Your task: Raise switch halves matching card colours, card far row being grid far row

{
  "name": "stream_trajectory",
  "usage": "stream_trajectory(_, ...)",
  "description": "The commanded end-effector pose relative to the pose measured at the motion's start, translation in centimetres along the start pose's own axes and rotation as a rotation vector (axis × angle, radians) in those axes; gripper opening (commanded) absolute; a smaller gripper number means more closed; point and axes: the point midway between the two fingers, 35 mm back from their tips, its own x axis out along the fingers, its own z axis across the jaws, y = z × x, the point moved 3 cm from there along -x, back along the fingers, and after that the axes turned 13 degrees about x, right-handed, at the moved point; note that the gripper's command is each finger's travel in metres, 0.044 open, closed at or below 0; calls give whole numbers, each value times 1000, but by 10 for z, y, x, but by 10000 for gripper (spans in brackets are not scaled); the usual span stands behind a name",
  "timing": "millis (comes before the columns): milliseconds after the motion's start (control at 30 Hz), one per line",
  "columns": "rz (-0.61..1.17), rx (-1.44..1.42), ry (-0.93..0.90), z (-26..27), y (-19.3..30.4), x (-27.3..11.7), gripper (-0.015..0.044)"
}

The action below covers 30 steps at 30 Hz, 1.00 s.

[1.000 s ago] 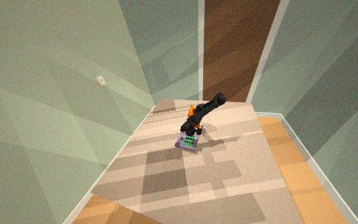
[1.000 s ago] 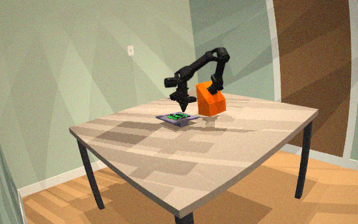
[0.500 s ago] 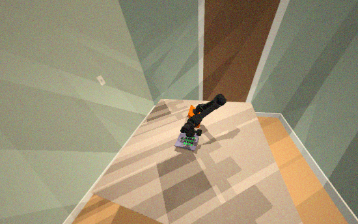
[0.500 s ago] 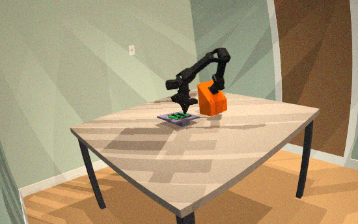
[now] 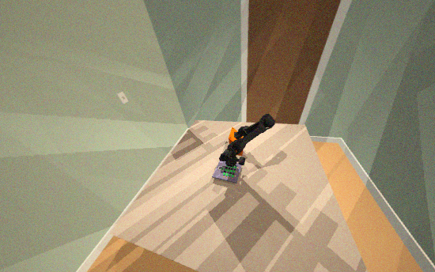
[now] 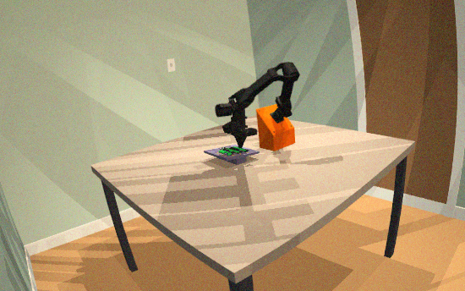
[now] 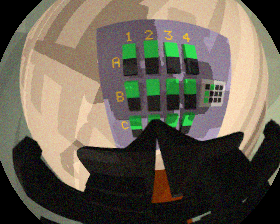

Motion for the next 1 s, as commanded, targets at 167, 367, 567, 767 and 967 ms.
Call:
stream_trajectory(167,1,4,-3,0,1,0,0)
stream_trajectory(367,1,4,-3,0,1,1,0)
stream_trajectory(567,1,4,-3,0,1,1,0)
stream_trajectory(767,1,4,-3,0,1,2,0)
stream_trajectory(967,1,4,-3,0,0,3,0)
